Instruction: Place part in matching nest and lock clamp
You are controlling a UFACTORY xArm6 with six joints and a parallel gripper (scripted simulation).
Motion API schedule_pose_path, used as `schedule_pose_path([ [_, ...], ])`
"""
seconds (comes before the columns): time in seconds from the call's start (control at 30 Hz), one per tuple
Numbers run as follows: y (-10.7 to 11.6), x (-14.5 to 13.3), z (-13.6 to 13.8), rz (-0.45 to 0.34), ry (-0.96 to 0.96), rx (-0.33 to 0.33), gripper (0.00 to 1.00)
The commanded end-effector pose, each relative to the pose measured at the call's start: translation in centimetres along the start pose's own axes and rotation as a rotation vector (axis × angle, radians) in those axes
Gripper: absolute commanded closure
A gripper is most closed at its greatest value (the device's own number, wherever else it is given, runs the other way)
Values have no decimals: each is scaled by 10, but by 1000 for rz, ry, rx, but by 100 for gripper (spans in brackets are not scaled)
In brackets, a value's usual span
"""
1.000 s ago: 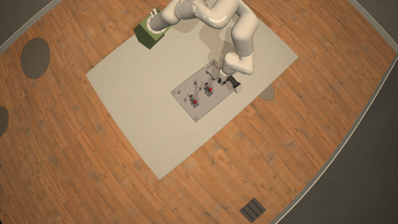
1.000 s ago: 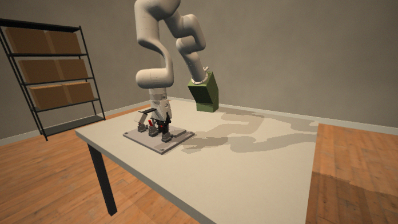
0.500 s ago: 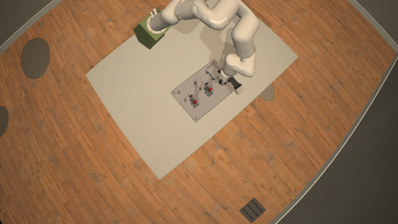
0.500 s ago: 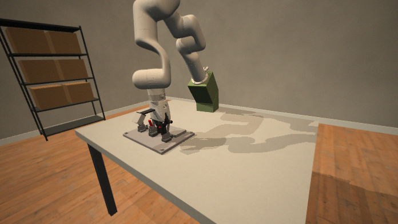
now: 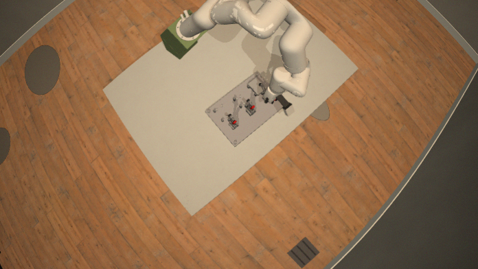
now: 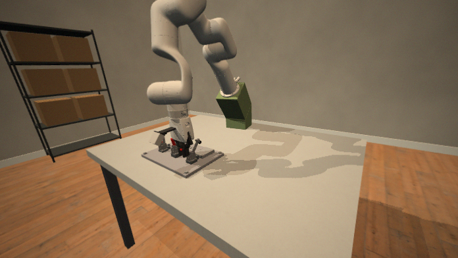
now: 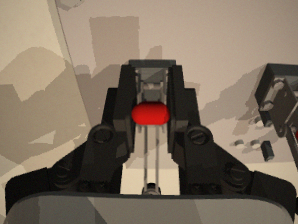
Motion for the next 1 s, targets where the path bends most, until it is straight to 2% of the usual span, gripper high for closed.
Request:
schedule_pose_path([
  [0.0,-2,5,1,0,0,4,100],
  [0.43,-18,20,4,0,0,4,100],
  [0.97,-25,23,4,0,0,4,100],
])
Point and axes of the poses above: the point where the finger pads meet when closed, its own y axis back along the fingers, its own z axis across the jaws, x = y × z, the point moved 8 cm from there along y, back along the fingers, and after that the axes turned 11 degrees about y, right-handed, at the moved point
